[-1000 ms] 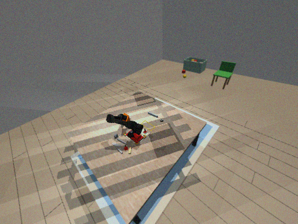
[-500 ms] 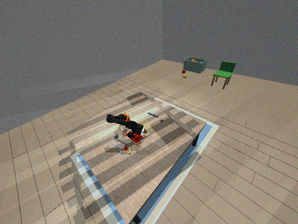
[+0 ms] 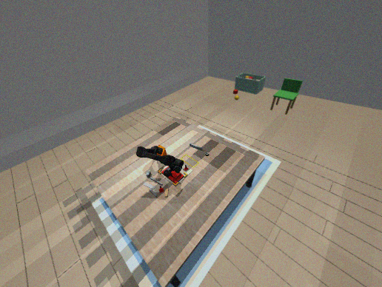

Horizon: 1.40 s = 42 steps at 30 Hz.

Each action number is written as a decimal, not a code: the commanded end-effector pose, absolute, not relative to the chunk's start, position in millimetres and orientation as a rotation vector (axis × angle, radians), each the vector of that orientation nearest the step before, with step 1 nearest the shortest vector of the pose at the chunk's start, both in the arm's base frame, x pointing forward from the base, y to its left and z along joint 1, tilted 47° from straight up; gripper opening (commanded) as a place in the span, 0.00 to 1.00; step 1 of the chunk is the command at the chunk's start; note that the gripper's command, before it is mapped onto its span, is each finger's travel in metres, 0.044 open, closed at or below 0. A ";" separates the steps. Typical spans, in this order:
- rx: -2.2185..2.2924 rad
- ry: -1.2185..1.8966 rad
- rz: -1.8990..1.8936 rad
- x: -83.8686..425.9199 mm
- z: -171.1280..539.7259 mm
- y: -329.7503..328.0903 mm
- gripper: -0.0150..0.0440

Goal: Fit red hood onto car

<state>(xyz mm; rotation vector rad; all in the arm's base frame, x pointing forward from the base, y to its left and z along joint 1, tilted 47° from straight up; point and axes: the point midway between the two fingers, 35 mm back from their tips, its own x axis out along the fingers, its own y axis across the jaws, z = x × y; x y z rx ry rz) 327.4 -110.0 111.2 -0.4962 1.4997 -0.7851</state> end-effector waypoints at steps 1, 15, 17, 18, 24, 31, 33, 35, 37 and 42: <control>-0.502 1.498 -0.784 327.6 110.7 -111.1 0.25; -0.502 1.498 -0.784 327.2 107.4 -114.6 0.25; -0.502 1.498 -0.784 327.1 106.9 -115.1 0.25; -0.502 1.498 -0.784 327.1 106.7 -115.3 0.25; -0.502 1.498 -0.784 326.9 105.3 -116.8 0.25; -0.502 1.498 -0.784 326.6 103.7 -118.6 0.25; -0.502 1.498 -0.784 326.5 103.3 -119.1 0.25; -0.502 1.498 -0.784 326.5 102.8 -119.5 0.25; -0.502 1.498 -0.784 326.4 102.4 -120.0 0.25; -0.502 1.498 -0.785 326.2 101.5 -121.0 0.25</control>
